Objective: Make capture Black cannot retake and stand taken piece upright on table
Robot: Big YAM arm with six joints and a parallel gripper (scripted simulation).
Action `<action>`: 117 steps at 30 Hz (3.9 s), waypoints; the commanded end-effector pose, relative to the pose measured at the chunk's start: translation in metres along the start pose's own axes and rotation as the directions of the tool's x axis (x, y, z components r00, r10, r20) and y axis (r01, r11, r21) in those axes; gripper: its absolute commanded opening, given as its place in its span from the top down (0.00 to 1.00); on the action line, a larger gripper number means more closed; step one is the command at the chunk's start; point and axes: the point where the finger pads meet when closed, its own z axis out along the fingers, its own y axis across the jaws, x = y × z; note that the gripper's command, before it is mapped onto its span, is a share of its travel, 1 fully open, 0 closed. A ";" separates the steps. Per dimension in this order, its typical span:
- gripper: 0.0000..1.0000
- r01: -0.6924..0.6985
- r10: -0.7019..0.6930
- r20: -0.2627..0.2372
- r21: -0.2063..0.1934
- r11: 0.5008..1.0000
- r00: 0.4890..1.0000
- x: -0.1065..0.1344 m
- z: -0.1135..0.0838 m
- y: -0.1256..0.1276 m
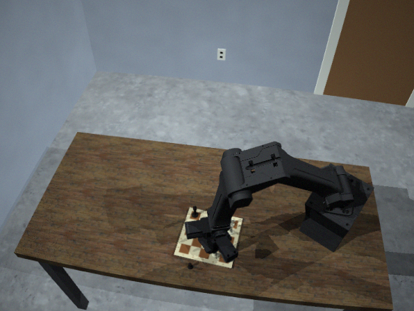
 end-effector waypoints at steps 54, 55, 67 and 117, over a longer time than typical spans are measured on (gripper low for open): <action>1.00 -0.014 0.015 -0.018 0.032 0.999 1.000 0.013 -0.004 -0.009; 1.00 -0.014 0.015 -0.018 0.032 0.999 1.000 0.013 -0.004 -0.009; 1.00 -0.014 0.015 -0.018 0.032 0.999 1.000 0.013 -0.004 -0.009; 0.59 -0.006 0.006 -0.009 0.015 1.000 1.000 0.008 -0.041 -0.001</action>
